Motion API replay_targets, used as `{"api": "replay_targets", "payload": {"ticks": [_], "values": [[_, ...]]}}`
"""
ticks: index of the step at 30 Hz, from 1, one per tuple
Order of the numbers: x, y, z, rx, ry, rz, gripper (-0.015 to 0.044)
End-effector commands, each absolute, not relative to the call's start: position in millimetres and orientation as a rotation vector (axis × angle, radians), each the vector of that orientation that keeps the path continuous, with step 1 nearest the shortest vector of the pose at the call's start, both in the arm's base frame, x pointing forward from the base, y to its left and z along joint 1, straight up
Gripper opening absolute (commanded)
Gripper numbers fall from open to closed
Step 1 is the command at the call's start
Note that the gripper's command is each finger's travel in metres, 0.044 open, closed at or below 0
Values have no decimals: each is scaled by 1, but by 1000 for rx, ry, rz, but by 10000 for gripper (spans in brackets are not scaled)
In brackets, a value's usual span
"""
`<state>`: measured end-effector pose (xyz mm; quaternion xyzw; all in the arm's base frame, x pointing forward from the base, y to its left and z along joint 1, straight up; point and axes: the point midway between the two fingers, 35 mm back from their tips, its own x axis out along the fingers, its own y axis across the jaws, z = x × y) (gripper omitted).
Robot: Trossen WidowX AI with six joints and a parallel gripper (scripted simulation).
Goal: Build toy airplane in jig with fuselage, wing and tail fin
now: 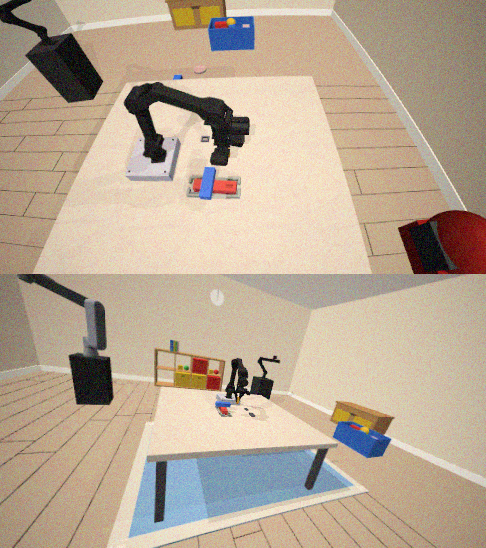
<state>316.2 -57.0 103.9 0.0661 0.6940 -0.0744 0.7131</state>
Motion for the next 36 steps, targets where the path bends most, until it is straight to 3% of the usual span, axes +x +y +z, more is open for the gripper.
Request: {"api": "replay_targets", "payload": {"ticks": [1,34,36], "values": [[319,-71,102,145,1538,-168,0],[321,-166,86,113,1543,-143,0],[321,-166,86,113,1543,-143,53]]}}
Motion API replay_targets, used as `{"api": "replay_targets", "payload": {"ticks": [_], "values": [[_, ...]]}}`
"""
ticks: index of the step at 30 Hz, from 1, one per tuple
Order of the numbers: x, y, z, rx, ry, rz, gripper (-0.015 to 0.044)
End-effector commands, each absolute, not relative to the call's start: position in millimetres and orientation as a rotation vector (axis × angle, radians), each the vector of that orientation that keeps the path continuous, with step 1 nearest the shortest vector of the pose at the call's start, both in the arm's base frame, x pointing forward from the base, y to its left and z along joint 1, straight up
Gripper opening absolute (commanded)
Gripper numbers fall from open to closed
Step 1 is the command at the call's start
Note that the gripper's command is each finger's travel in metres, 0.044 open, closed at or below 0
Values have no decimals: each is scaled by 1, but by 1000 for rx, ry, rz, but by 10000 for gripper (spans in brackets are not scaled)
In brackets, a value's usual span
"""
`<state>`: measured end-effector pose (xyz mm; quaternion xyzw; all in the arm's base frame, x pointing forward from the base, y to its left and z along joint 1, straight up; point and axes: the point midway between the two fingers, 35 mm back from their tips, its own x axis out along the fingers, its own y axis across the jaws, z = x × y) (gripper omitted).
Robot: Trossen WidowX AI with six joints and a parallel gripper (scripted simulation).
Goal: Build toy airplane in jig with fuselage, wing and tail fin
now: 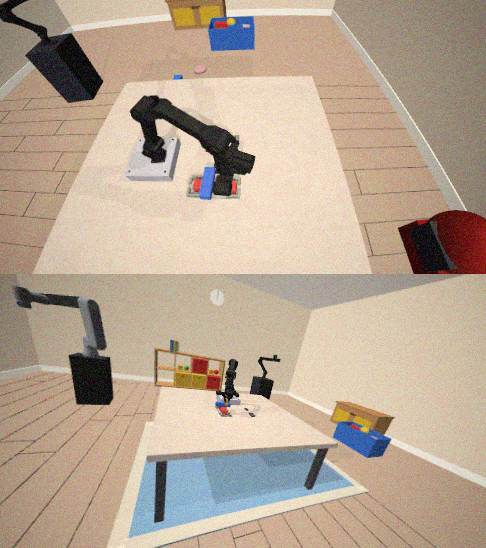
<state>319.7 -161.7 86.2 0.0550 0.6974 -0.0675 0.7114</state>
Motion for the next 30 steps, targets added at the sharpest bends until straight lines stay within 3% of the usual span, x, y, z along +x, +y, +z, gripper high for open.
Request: {"api": "replay_targets", "payload": {"ticks": [1,30], "values": [[321,-166,86,113,1543,-143,65],[322,-167,75,113,1543,-143,65]]}}
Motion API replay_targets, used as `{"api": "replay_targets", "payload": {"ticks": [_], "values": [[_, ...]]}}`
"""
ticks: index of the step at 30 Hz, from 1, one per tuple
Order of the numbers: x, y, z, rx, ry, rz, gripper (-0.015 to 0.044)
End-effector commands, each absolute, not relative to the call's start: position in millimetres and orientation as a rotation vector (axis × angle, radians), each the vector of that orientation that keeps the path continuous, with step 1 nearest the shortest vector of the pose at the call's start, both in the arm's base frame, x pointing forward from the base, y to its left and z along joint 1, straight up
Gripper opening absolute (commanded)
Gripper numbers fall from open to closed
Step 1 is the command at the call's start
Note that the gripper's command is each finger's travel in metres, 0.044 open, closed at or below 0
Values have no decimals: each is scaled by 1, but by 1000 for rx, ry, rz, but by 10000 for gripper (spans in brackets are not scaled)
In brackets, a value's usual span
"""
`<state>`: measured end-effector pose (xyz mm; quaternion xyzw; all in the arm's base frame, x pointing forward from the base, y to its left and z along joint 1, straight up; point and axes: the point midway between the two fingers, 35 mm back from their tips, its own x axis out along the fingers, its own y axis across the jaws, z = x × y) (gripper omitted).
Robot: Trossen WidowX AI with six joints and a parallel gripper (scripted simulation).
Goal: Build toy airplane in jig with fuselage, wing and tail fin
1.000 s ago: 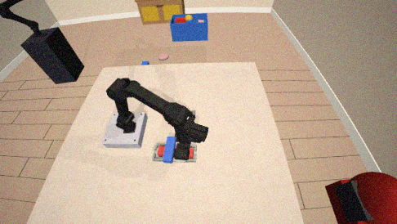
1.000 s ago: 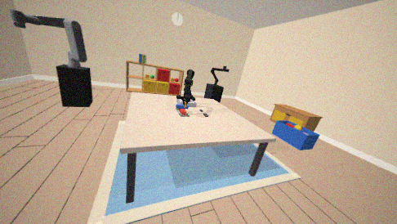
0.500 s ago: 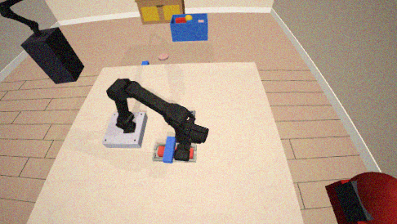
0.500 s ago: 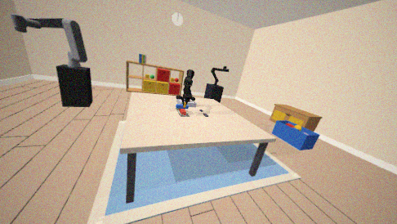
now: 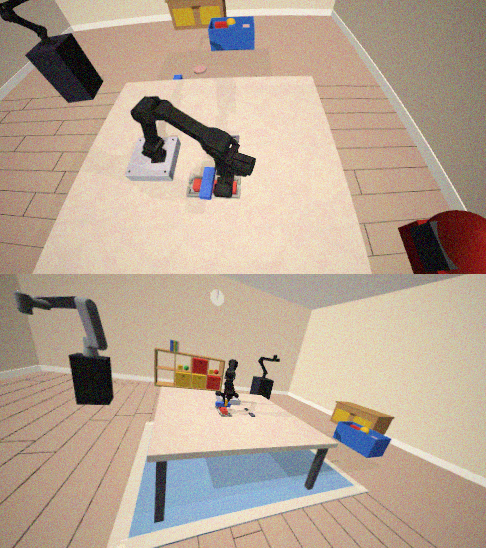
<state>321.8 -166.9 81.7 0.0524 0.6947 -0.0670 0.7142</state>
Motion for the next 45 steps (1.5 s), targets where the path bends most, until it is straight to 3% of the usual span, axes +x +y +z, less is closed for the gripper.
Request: {"api": "replay_targets", "payload": {"ticks": [1,25,29,31,34,44,45], "values": [[322,-167,74,113,1543,-143,65],[322,-167,48,117,1543,-147,78],[322,-167,48,117,1543,-147,52],[322,-167,48,117,1543,-147,0],[322,-167,48,117,1543,-147,0],[322,-167,48,117,1543,-147,260],[322,-167,48,117,1543,-147,260]]}}
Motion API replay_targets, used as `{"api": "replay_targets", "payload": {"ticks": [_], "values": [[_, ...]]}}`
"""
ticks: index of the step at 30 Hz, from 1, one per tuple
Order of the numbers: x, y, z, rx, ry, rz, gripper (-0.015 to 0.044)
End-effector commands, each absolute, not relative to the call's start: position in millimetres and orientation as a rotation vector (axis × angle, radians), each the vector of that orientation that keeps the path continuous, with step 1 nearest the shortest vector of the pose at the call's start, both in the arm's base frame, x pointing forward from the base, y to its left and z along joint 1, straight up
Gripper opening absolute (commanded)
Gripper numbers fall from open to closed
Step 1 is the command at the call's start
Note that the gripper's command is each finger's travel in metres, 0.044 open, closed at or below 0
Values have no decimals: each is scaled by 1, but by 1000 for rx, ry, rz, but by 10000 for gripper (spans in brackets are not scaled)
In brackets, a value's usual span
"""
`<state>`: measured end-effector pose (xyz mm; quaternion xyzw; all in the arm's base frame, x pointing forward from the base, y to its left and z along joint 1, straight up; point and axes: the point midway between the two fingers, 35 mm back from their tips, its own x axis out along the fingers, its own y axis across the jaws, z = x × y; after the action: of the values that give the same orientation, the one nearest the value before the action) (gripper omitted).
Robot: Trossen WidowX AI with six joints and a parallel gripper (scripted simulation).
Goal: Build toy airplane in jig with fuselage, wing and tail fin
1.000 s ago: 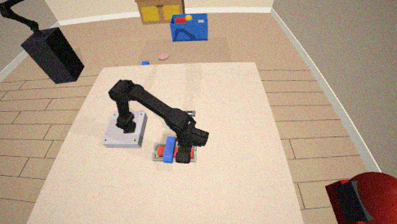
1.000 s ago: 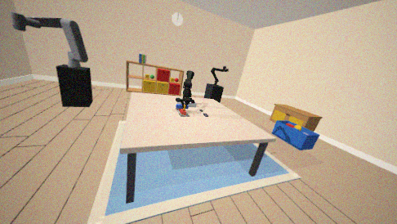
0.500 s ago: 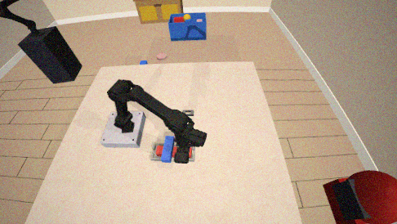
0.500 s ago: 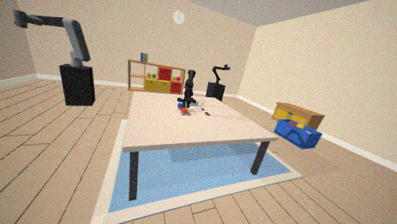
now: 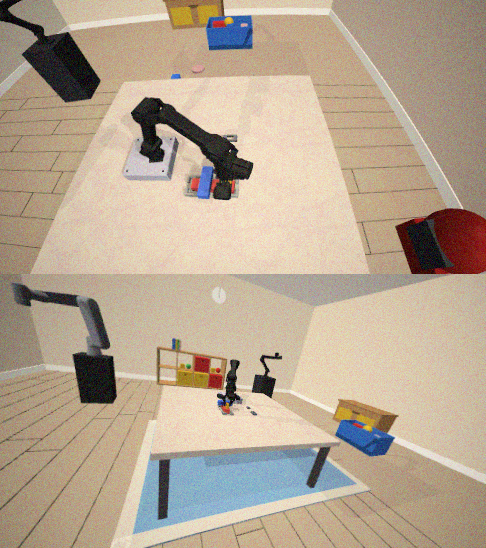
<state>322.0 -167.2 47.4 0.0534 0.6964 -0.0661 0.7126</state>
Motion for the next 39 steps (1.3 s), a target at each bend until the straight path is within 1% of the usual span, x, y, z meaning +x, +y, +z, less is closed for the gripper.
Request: {"api": "replay_targets", "payload": {"ticks": [1,9,15,17,39], "values": [[322,-167,48,117,1543,-147,260],[322,-168,50,117,1543,-147,260],[322,-166,129,113,1543,-143,260],[320,-166,139,113,1543,-143,260],[322,-167,139,113,1543,-143,260]]}}
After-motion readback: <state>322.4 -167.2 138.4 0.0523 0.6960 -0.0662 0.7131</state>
